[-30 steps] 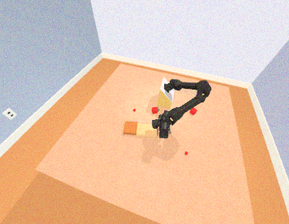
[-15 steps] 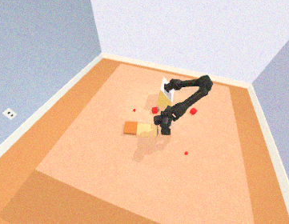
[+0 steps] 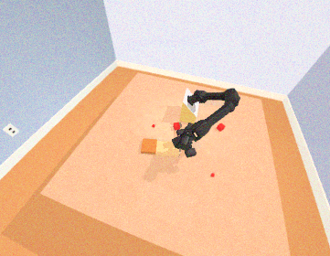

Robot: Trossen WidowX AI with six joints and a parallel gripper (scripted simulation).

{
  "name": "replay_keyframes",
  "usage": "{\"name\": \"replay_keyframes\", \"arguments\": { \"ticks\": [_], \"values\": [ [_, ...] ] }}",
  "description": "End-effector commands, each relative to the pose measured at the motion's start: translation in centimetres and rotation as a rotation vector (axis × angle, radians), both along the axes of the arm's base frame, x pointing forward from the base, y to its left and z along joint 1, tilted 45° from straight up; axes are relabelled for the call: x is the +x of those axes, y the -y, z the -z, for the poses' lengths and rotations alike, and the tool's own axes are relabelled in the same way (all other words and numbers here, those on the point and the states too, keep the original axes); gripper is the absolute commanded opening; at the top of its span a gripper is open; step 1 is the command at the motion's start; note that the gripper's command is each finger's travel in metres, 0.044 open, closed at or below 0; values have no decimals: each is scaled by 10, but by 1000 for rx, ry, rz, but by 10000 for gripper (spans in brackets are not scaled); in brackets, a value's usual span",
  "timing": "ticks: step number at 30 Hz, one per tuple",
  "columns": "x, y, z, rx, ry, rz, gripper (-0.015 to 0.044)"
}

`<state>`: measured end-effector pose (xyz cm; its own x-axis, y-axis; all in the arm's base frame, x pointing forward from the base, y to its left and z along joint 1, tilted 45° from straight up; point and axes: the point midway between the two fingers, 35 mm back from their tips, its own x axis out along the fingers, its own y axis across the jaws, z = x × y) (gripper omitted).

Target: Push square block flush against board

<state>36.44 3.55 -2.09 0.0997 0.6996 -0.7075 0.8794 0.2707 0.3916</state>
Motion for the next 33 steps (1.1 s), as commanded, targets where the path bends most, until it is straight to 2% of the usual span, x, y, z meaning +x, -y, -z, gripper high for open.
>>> {"name": "replay_keyframes", "arguments": {
  "ticks": [1,33],
  "values": [
    [8,6,7,-15,81,-92,0],
    [65,64,53,-120,851,-881,0]
  ]
}}
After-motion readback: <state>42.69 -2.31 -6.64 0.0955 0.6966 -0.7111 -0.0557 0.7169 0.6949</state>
